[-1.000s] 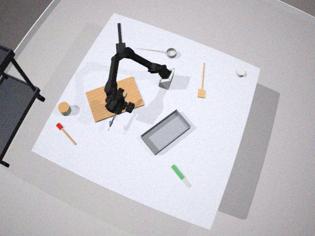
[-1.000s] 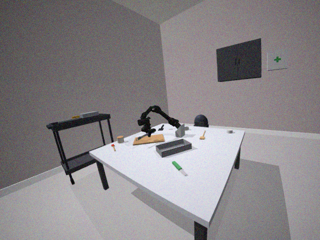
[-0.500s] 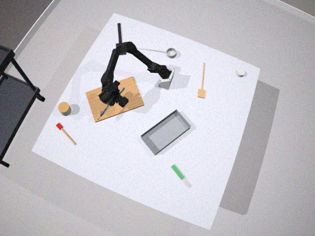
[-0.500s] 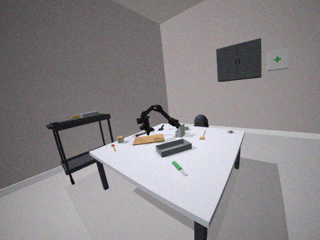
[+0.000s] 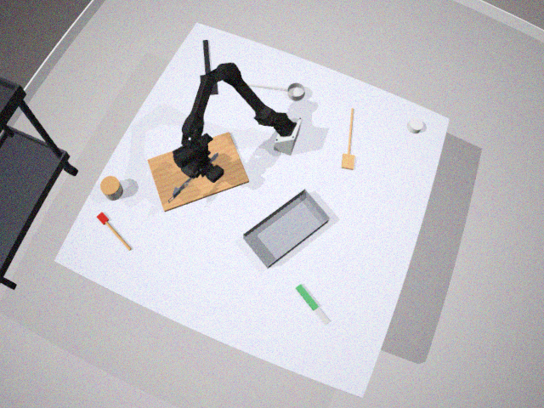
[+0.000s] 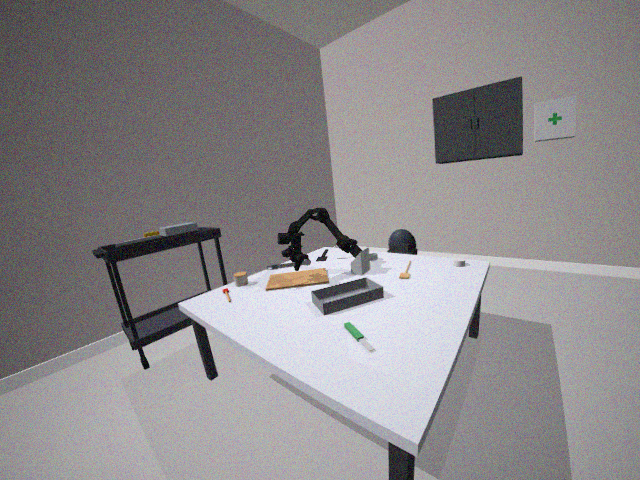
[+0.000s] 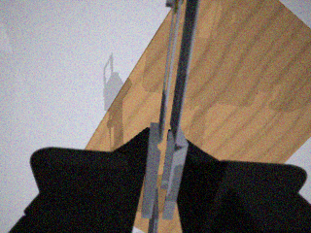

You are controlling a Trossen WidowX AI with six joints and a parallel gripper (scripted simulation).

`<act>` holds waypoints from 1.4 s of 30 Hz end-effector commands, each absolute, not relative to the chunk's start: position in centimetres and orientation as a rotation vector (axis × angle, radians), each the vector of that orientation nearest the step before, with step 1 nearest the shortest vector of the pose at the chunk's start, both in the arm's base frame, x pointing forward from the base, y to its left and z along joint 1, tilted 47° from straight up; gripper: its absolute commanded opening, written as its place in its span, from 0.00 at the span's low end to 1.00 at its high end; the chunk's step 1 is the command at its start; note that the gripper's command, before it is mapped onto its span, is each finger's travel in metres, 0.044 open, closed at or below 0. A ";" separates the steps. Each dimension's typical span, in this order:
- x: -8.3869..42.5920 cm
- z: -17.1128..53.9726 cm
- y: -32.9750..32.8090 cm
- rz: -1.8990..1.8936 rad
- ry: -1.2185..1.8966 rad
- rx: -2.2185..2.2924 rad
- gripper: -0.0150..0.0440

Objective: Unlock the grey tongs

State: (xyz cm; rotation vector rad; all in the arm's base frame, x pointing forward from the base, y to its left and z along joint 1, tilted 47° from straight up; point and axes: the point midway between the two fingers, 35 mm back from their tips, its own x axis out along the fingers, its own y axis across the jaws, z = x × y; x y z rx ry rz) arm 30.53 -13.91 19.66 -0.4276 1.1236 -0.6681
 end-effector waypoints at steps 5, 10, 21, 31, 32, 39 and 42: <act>30.3 20.0 -13.4 -0.598 0.990 -0.440 0.00; 30.1 20.1 -13.2 -0.561 0.907 -0.459 0.00; 29.5 20.7 -12.4 -0.493 0.713 -0.527 0.00; 28.6 21.6 -11.7 -0.455 0.525 -0.618 0.00; 28.5 21.7 -11.6 -0.453 0.505 -0.629 0.00; 27.7 22.3 -11.0 -0.443 0.383 -0.700 0.00; 27.6 22.3 -11.0 -0.443 0.379 -0.702 0.00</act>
